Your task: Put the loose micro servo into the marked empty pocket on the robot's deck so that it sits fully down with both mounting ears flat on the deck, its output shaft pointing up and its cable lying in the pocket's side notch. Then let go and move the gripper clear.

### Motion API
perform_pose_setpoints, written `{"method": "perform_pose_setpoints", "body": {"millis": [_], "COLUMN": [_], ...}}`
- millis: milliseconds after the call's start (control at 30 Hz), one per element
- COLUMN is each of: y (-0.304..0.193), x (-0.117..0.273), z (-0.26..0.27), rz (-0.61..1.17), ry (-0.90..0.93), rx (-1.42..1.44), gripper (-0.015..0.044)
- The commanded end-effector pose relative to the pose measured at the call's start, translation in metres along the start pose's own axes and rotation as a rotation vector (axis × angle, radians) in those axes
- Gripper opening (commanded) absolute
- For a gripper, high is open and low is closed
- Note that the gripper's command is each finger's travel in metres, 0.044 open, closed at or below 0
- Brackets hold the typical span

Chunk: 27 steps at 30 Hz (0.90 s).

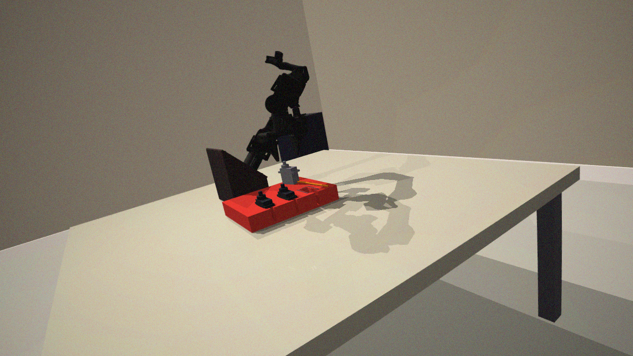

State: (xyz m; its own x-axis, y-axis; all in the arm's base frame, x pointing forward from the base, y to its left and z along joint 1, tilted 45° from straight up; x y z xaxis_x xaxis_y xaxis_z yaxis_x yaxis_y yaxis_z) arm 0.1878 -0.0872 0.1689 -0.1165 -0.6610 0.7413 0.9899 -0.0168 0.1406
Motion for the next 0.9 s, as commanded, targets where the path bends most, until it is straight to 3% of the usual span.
{"method": "perform_pose_setpoints", "body": {"millis": [0,867], "y": [0.000,0.000], "x": [0.002,-0.044], "z": [0.000,0.002], "rz": [-0.007,-0.008], "ry": [0.035,0.036], "rx": [0.005,0.006], "gripper": [0.0440,0.0440]}}
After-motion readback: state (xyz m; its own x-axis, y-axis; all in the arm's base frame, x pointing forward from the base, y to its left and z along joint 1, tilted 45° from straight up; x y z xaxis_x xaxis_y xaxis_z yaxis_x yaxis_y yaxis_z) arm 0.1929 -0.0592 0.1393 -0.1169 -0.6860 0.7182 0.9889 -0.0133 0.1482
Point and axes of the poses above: the point midway between the two fingers, 35 mm back from their tips, its own x axis back along the fingers, its own z axis across the jaws, y = z × x, the point moved 9 cm from there along x, back along the fingers, and after that the axes turned 4 degrees about -x, right-handed, at the moved point
